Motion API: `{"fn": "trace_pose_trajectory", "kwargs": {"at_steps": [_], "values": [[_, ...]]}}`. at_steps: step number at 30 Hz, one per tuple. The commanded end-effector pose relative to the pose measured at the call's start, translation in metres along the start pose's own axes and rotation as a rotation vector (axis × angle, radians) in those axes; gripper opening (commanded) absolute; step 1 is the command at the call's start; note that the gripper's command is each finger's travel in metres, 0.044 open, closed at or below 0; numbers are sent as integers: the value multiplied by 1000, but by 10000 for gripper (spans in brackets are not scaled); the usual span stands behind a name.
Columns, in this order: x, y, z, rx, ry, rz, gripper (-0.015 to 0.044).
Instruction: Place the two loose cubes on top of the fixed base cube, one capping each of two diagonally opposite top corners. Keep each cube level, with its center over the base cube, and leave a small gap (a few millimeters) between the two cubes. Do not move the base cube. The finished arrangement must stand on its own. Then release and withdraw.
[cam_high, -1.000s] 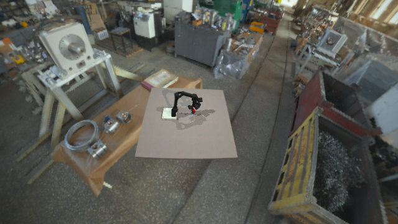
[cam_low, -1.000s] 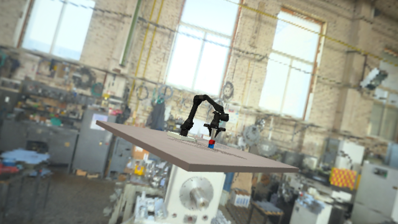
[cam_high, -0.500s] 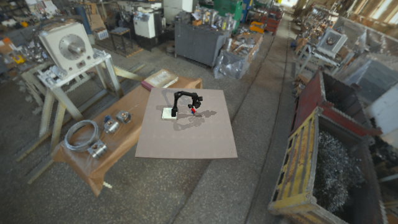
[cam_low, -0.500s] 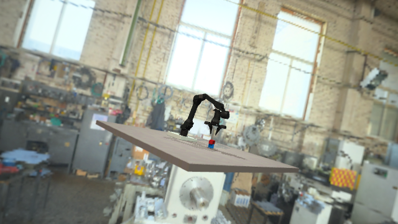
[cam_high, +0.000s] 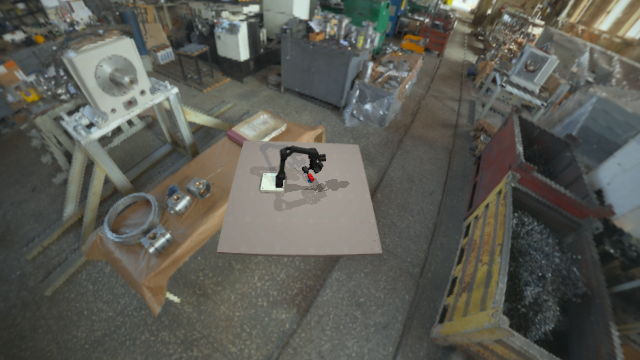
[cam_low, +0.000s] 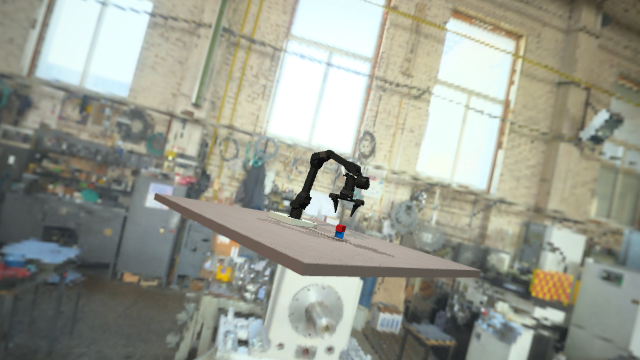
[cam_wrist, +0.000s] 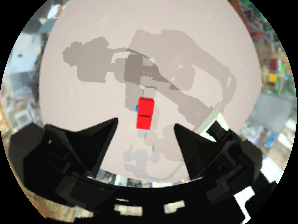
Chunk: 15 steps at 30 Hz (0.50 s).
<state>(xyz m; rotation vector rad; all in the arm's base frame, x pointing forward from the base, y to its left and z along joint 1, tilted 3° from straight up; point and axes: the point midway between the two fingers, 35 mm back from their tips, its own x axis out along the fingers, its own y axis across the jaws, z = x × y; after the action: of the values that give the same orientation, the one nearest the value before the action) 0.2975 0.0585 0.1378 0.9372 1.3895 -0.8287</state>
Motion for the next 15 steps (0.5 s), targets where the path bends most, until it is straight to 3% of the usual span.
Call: {"fn": "trace_pose_trajectory", "kwargs": {"at_steps": [1, 9, 15], "values": [[0, 5, -19, -1, 1, -1, 400], [-3, 8, -132, 0, 12, 0, 400], [-3, 7, -142, 0, 13, 0, 400]]}}
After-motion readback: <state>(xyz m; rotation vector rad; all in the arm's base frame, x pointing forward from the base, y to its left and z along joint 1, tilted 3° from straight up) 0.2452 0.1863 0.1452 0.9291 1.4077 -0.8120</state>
